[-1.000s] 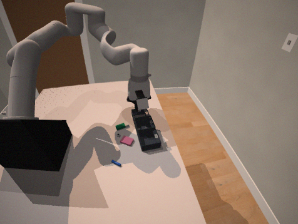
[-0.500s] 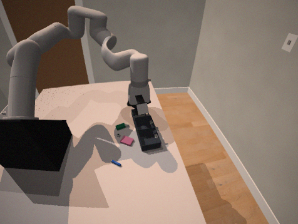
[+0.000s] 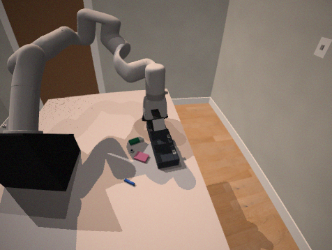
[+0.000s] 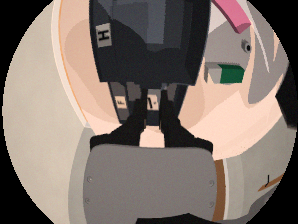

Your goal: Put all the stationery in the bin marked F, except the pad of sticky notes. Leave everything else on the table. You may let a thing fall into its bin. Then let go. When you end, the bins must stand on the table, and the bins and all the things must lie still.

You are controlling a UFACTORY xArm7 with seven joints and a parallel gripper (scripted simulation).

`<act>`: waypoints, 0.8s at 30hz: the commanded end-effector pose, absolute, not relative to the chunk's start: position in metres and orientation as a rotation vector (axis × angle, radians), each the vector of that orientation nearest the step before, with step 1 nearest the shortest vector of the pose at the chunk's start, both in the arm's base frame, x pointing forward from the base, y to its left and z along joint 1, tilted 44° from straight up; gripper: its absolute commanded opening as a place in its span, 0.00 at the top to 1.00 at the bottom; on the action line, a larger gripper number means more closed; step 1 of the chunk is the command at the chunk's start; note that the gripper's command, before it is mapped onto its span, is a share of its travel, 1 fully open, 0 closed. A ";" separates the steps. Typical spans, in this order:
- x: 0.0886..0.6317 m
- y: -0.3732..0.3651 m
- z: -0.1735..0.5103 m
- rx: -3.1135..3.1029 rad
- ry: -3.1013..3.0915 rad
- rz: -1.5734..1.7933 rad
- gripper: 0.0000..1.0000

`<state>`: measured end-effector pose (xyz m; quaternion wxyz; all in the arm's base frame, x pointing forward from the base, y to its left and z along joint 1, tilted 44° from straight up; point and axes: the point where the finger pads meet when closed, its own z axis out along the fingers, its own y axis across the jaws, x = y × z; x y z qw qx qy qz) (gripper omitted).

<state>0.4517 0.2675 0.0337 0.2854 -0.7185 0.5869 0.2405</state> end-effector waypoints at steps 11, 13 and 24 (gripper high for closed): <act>0.453 0.266 0.035 -1.918 1.571 0.639 0.71; 0.453 0.266 0.035 -1.918 1.571 0.639 0.71; 0.453 0.266 0.035 -1.918 1.571 0.639 0.71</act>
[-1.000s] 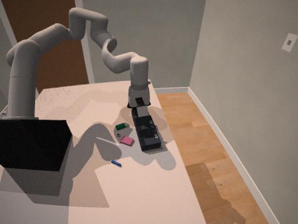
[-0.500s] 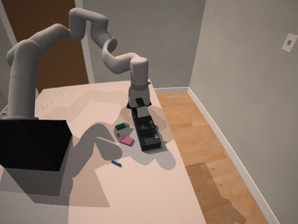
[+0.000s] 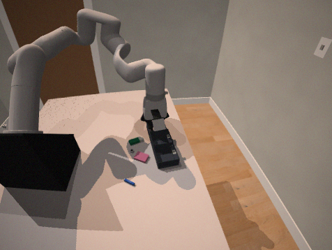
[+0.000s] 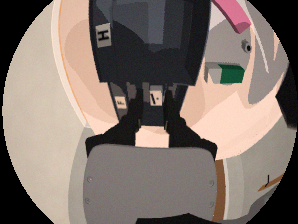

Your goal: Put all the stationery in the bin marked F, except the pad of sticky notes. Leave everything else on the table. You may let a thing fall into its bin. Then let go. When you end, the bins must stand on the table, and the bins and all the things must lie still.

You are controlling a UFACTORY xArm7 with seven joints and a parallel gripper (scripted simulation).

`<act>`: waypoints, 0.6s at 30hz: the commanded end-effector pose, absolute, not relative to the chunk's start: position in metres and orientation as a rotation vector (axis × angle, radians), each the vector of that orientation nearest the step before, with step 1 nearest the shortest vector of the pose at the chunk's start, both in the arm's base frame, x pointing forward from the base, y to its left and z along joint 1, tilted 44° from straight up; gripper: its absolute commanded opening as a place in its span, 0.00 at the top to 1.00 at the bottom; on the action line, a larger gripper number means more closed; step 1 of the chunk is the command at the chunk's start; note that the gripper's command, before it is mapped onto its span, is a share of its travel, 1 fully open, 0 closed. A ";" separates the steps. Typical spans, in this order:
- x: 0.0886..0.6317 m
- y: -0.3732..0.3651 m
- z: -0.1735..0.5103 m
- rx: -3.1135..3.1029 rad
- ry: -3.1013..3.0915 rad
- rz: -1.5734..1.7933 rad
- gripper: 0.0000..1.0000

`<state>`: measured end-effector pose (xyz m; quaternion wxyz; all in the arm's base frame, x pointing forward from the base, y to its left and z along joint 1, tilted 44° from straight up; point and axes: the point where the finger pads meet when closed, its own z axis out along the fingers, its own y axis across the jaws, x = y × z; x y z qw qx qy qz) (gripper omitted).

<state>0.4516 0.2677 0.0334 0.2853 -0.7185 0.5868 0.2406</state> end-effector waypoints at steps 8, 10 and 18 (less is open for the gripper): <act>0.453 0.259 0.042 -1.918 1.571 0.639 0.71; 0.453 0.257 0.044 -1.918 1.571 0.639 0.71; 0.453 0.251 0.050 -1.918 1.571 0.639 0.71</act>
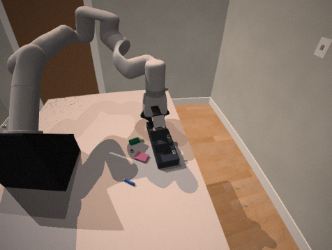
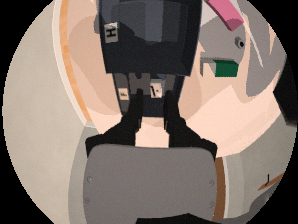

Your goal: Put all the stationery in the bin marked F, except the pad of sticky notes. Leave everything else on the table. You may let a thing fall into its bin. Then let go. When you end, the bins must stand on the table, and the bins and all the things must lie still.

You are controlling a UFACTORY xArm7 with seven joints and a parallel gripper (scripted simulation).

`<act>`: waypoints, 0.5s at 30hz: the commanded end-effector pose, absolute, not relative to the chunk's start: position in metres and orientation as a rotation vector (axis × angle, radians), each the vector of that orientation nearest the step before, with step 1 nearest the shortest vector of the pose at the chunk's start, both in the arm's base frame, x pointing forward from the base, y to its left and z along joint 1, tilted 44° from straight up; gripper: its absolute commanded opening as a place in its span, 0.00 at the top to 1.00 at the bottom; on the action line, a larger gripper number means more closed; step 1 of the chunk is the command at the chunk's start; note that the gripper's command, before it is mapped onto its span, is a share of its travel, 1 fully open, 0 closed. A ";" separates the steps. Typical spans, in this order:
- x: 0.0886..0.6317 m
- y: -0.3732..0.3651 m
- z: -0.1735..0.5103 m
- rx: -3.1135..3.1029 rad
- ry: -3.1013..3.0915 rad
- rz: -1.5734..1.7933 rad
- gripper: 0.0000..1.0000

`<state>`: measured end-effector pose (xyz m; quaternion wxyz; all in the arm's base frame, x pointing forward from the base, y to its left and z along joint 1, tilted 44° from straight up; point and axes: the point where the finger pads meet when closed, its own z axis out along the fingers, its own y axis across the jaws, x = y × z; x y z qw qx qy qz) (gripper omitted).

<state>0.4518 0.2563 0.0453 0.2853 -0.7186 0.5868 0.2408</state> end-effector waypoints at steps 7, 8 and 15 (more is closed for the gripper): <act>0.454 0.245 0.056 -1.918 1.571 0.639 0.71; 0.454 0.242 0.060 -1.918 1.571 0.639 0.71; 0.454 0.231 0.072 -1.918 1.571 0.639 0.71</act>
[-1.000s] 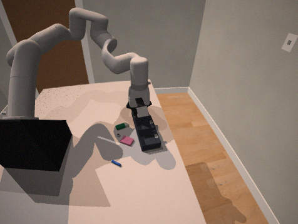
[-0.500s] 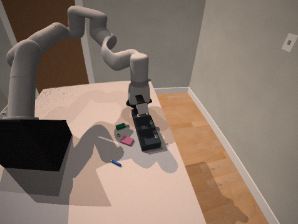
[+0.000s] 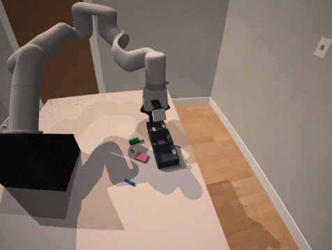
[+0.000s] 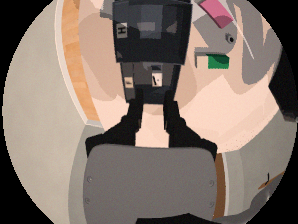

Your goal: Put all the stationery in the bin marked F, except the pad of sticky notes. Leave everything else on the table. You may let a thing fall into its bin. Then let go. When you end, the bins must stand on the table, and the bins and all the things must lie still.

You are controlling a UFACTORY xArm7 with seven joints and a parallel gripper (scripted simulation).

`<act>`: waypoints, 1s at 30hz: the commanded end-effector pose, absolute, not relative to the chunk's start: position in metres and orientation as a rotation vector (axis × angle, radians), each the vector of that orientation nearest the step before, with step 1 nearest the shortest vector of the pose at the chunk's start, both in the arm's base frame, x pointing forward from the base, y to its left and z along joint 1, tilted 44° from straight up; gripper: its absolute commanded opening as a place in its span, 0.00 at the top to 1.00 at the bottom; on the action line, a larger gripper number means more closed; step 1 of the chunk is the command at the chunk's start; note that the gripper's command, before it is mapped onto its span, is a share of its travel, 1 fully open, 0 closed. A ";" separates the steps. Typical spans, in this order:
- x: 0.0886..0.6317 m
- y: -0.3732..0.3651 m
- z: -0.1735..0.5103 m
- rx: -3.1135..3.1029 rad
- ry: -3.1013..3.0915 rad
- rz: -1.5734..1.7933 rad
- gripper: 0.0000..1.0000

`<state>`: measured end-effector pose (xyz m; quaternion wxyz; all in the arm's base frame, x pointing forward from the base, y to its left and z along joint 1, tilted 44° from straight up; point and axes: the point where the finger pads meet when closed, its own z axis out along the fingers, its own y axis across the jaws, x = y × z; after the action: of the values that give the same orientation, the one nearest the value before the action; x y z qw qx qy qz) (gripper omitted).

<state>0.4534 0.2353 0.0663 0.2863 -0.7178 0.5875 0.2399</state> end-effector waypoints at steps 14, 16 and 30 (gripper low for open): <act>0.407 0.203 0.050 -1.735 1.827 0.744 0.62; 0.400 0.199 0.047 -1.666 1.911 0.779 0.62; 0.369 0.180 0.033 -1.314 2.255 0.926 0.62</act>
<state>0.3688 0.1825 0.0321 0.2053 -0.5179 0.7669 0.3187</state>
